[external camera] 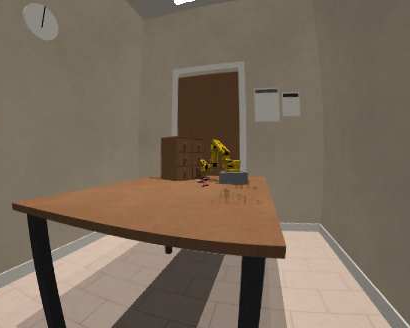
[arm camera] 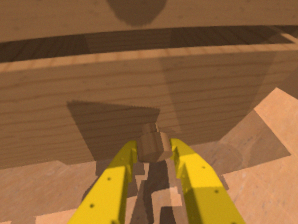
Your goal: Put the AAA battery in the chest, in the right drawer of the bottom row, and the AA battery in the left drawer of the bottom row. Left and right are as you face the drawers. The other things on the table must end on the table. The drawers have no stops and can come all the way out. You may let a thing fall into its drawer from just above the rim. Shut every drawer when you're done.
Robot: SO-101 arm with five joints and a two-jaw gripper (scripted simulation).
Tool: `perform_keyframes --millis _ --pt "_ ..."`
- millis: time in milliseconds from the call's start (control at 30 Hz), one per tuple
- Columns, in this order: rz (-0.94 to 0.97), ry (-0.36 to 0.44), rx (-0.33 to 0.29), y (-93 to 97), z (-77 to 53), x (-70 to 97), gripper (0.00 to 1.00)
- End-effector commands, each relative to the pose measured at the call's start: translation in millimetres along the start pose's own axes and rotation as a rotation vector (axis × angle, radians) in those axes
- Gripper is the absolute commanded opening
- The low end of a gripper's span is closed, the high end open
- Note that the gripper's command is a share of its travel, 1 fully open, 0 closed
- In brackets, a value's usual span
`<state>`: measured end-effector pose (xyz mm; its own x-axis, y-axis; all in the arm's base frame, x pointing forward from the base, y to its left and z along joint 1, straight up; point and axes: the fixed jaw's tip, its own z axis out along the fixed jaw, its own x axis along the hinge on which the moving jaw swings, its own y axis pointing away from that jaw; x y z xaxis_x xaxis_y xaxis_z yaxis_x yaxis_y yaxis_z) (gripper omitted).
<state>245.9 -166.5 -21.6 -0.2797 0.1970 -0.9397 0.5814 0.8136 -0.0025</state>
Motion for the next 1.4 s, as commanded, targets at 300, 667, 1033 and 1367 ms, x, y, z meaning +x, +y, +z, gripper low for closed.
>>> perform_keyframes --millis 300,667,1033,1367 --pt "0.002 -0.005 -0.001 0.2 -2.3 -1.7 0.0" --pt "0.004 -0.005 0.003 -1.0 -8.7 0.8 0.0" --pt "0.004 -0.005 0.005 -1.6 -12.1 1.9 0.0" --pt "0.004 -0.005 0.005 -1.6 -12.1 1.9 0.0"
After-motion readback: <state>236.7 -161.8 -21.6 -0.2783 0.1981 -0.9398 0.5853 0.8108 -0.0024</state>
